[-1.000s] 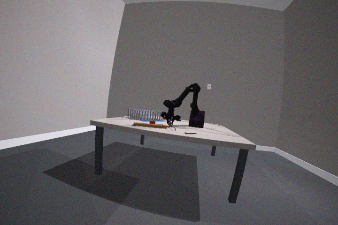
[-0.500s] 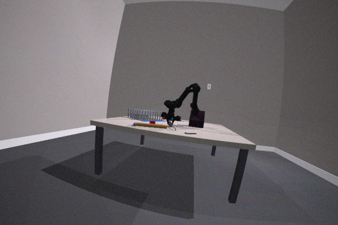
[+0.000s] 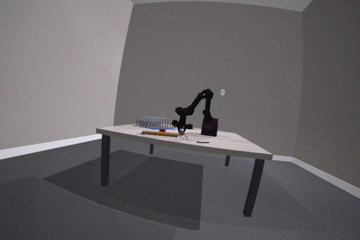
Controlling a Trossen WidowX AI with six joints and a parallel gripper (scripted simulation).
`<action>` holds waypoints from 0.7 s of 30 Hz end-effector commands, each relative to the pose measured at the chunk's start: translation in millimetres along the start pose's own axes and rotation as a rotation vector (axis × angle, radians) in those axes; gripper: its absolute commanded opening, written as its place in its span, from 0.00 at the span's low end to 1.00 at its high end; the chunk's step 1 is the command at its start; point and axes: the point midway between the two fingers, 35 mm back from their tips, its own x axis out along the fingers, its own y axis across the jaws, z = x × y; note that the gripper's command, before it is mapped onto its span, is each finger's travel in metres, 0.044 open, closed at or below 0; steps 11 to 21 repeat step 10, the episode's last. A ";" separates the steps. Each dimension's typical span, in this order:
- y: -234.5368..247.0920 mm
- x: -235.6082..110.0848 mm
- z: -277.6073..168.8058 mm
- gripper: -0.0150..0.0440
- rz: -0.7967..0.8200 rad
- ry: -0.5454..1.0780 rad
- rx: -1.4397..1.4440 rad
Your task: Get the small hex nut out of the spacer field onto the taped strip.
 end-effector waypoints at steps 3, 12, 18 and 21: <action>0.4 -0.1 -0.1 0.65 0.000 0.000 -0.002; 0.4 -0.1 -0.1 0.97 0.000 0.000 -0.002; 0.4 -0.1 -0.1 0.97 0.000 0.000 -0.002; 0.4 -0.1 -0.1 0.97 0.000 0.000 -0.002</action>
